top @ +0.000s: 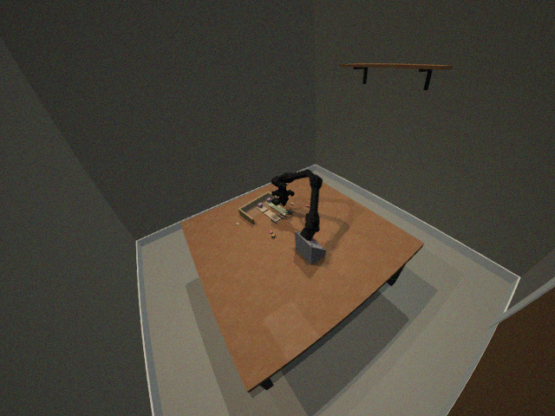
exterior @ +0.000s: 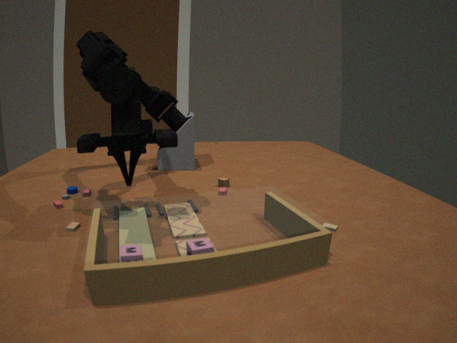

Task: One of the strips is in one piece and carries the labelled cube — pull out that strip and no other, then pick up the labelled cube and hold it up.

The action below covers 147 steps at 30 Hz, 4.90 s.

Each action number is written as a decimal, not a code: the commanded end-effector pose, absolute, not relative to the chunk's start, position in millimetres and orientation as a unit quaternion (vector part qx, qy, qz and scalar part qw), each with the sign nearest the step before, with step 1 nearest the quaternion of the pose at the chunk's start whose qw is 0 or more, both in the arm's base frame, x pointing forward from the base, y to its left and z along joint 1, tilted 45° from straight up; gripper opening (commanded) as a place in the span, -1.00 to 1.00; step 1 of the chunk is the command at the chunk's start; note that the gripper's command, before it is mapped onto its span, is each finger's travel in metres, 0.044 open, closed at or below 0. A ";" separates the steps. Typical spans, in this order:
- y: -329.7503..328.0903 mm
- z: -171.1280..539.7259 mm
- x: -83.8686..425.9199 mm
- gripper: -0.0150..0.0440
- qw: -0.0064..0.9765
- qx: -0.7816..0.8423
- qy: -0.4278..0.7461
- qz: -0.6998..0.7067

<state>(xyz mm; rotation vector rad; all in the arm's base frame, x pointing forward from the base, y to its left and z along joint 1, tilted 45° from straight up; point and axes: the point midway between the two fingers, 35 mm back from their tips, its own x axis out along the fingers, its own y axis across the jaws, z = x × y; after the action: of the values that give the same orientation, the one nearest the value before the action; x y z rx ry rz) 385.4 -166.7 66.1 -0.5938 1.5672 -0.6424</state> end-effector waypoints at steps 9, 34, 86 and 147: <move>-179.7 48.1 382.7 -0.49 0.620 -0.260 0.688 -0.274; -207.0 24.3 376.5 -0.49 0.619 -0.261 0.688 -0.275; -209.6 22.2 376.6 -0.49 0.619 -0.261 0.688 -0.275; -212.0 25.0 334.7 -0.49 0.618 -0.261 0.688 -0.275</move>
<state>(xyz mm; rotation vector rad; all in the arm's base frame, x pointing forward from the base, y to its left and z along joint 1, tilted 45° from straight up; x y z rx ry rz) 346.1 -208.2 27.8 -0.6070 1.5610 -0.6346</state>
